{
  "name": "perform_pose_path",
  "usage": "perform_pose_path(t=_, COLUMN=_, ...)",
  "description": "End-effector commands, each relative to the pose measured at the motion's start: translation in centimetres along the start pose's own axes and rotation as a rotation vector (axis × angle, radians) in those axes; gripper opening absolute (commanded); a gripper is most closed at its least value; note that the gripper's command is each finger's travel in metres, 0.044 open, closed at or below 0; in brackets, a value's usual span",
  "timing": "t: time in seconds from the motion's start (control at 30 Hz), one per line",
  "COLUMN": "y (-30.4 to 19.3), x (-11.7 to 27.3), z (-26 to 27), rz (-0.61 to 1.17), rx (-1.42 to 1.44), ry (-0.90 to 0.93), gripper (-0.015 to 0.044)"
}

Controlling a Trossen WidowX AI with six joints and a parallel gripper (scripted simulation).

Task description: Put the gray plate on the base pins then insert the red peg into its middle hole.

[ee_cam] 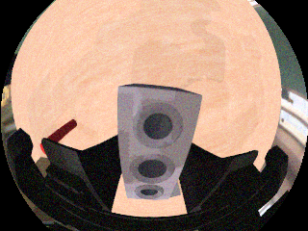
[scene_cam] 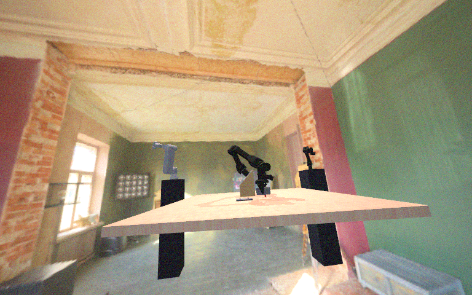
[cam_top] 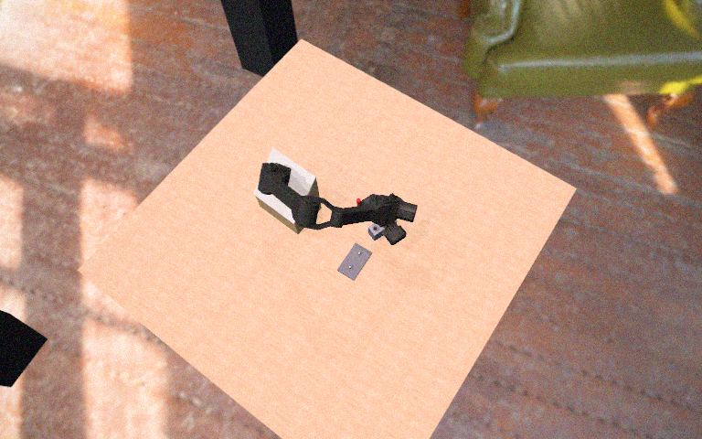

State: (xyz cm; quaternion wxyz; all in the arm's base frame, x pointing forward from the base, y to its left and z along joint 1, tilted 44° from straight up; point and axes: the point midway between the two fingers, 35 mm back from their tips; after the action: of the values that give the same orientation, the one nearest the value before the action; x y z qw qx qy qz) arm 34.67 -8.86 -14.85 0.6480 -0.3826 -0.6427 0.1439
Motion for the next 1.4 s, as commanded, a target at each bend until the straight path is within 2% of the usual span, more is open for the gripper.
perform_pose_path(t=0.0, y=0.2, x=1.5, z=-0.3, rz=-0.008, rx=-0.005, ry=-0.004, gripper=0.0)
perform_pose_path(t=0.93, y=0.0, x=10.2, z=0.5, rz=-0.006, rx=0.011, ry=0.009, gripper=0.0)
perform_pose_path(t=1.37, y=-2.2, x=9.0, z=-0.2, rz=-0.016, rx=0.075, ry=0.01, gripper=0.0)
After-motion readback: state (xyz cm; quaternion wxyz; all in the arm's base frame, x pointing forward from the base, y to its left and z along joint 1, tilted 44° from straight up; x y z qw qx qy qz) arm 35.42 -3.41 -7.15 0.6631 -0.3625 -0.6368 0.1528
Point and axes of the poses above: the point midway between the two fingers, 35 mm back from their tips, its own x axis back along the fingers, its own z axis across the jaws, y = z × x, and after that the axes turned 10 degrees about x, right-handed
